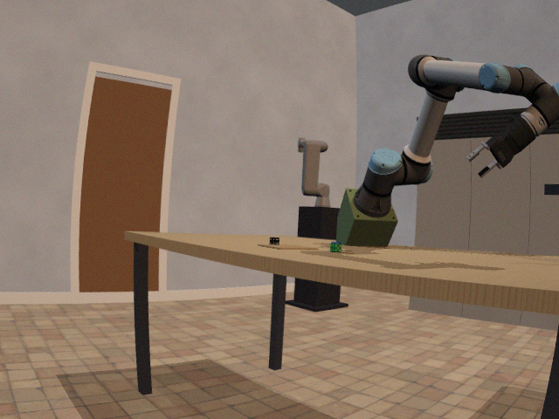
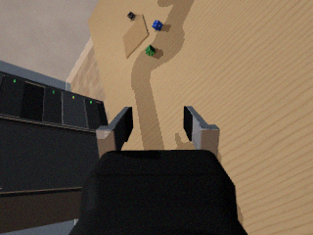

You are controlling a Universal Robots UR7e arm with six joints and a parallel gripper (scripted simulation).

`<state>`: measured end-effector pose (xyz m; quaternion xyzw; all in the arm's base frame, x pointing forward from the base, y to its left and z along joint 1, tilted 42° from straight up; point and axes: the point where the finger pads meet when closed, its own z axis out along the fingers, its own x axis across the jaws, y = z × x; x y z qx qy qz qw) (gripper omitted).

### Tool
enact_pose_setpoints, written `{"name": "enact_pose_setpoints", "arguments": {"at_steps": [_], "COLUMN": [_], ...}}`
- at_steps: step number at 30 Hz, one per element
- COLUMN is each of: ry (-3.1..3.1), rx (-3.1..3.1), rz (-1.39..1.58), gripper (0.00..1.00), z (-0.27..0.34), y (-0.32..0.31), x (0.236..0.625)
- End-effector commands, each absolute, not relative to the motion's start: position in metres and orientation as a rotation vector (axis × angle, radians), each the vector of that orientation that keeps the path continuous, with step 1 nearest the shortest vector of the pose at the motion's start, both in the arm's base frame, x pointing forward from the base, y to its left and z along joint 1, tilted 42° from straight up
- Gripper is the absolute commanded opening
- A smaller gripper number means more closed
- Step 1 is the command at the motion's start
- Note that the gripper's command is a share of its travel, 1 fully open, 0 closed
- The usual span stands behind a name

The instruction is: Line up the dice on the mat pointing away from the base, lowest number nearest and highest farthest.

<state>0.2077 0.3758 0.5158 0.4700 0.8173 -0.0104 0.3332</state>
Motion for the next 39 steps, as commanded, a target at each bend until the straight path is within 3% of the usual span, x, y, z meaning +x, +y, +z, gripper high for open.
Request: {"name": "enact_pose_setpoints", "arguments": {"at_steps": [1, 39], "ry": [2.134, 2.151], "rx": [1.228, 1.248], "rz": [-0.025, -0.073], "gripper": [1.0, 1.0], "z": [0.517, 0.504], "y": [0.376, 0.369], "x": [0.207, 0.221]}}
